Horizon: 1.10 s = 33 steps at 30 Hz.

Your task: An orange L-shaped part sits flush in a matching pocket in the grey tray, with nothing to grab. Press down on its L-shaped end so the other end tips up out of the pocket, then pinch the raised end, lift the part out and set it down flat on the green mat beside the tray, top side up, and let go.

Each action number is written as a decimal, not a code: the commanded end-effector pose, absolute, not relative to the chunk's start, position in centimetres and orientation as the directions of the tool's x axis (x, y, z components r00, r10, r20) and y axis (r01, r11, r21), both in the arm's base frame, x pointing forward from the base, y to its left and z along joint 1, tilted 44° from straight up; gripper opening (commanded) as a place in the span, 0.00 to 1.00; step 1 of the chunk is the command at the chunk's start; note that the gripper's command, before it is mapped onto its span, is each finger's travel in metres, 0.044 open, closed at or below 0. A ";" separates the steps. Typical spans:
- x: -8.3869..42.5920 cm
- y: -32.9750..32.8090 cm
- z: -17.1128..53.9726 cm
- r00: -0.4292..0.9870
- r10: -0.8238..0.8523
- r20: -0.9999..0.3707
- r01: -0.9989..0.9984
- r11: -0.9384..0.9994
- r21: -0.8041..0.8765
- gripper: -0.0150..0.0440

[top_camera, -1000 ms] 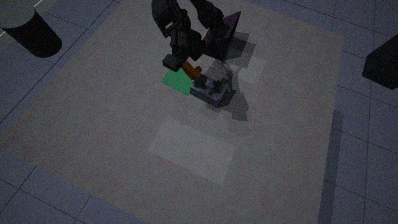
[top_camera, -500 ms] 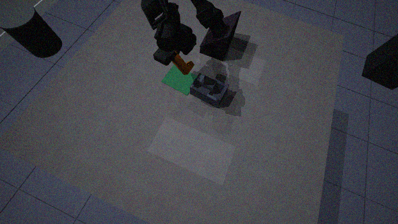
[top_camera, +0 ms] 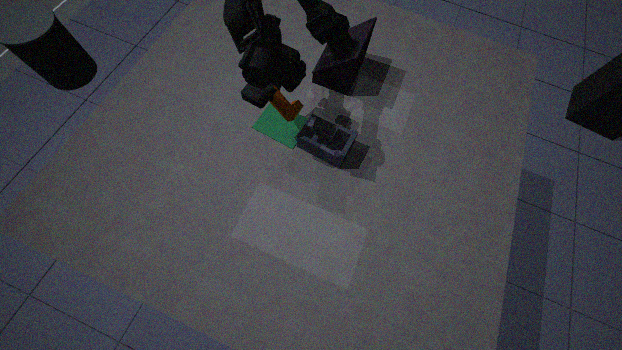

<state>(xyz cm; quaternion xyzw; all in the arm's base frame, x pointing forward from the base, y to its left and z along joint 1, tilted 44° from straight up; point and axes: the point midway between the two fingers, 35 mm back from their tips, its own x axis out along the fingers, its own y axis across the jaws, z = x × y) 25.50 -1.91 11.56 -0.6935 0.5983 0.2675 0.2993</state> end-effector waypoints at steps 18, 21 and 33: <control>25.9 -4.2 9.2 0.141 -0.674 -0.725 -0.990 -0.108 -0.092 0.25; 26.0 -4.6 8.8 0.141 -0.674 -0.725 -0.990 -0.108 -0.092 0.25; 26.2 -5.9 7.5 0.141 -0.675 -0.724 -0.990 -0.108 -0.092 0.25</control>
